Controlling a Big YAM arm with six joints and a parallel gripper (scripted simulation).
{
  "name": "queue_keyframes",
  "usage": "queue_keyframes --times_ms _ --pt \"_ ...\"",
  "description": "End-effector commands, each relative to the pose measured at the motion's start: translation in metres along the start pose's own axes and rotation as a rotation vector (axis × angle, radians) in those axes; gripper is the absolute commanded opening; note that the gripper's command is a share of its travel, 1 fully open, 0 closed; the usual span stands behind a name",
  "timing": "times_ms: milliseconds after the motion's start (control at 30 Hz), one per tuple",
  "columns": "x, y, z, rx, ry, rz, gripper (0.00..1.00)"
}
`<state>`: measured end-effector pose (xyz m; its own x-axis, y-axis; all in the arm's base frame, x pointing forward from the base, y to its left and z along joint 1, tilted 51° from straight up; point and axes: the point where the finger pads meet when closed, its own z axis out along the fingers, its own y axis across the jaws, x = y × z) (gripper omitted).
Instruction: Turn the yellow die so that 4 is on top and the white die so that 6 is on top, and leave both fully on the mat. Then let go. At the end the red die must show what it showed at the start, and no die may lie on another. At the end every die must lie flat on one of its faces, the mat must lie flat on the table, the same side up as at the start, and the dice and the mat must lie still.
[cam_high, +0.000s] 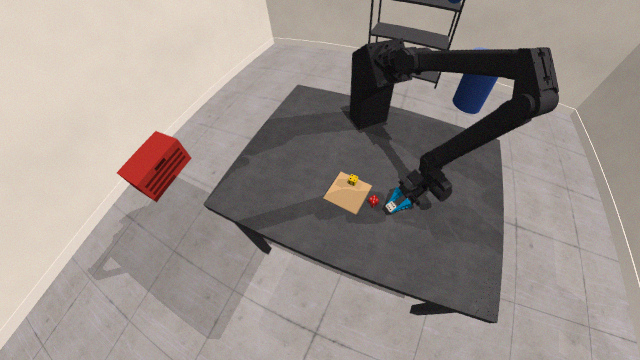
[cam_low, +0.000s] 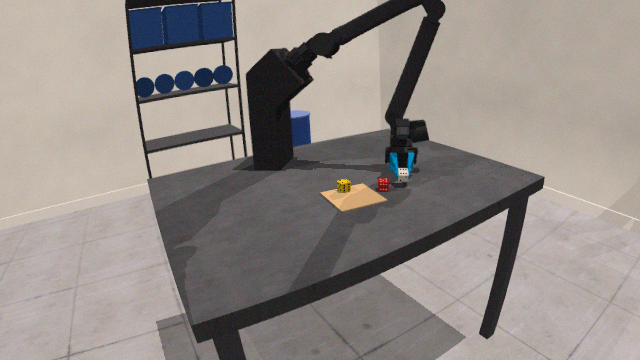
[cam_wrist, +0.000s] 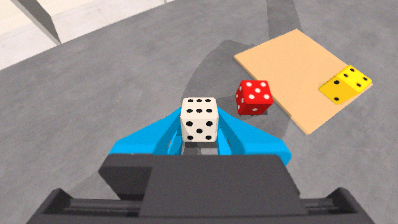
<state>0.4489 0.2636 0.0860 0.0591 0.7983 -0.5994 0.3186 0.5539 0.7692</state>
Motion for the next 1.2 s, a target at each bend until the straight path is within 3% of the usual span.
queue_keyframes --times_ms 0,1167 --pt "0.0054 0.0023 -0.0019 -0.013 -0.001 0.016 0.25" --pt "0.0067 -0.0048 -0.0029 -0.007 0.002 0.004 0.25"
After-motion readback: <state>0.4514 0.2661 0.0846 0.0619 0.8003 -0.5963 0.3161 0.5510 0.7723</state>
